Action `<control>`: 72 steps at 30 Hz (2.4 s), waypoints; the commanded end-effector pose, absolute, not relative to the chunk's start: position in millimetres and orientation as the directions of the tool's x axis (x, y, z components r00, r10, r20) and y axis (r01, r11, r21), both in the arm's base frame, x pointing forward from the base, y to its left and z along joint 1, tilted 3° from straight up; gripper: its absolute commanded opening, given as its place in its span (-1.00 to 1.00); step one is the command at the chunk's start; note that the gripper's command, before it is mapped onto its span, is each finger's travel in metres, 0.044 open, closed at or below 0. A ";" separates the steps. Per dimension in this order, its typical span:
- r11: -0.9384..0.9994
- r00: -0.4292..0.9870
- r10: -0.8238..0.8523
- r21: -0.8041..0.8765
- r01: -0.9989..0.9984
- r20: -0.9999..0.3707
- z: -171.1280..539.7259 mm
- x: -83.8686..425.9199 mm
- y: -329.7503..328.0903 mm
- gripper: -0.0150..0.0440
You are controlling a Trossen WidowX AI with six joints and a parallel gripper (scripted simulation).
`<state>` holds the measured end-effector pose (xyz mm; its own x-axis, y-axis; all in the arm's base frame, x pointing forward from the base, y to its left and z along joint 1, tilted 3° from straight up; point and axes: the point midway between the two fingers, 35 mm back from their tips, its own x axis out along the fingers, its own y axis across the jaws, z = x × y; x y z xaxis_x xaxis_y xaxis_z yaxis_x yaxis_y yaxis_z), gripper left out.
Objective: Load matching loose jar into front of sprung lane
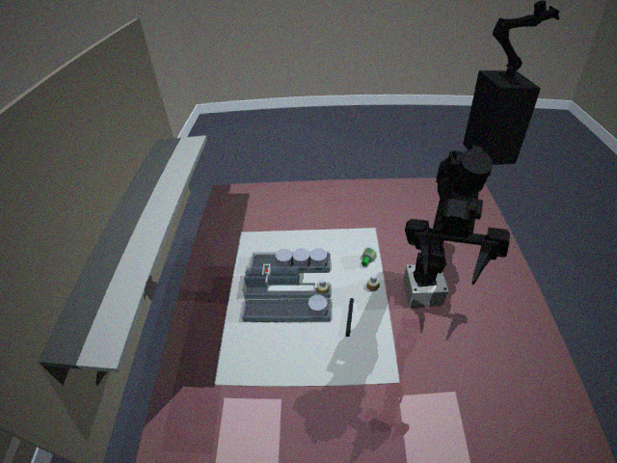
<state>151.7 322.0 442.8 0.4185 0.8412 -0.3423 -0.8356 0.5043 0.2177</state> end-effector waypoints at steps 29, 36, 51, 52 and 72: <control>0.993 0.254 -0.011 -0.039 -0.107 -0.967 123.8 244.5 25.9 1.00; 0.995 -0.005 -0.049 -0.049 0.083 -0.999 66.9 177.7 -39.1 1.00; 0.994 -0.030 -0.044 -0.047 0.101 -0.999 27.2 166.3 -44.2 1.00; 0.994 -0.030 -0.044 -0.047 0.101 -0.999 27.2 165.7 -43.8 1.00; 0.994 -0.030 -0.044 -0.047 0.101 -0.999 -7.7 165.1 -45.5 1.00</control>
<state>167.4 -45.4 -2.0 -0.0219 -0.0441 -0.9988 0.1057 0.9933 -0.0462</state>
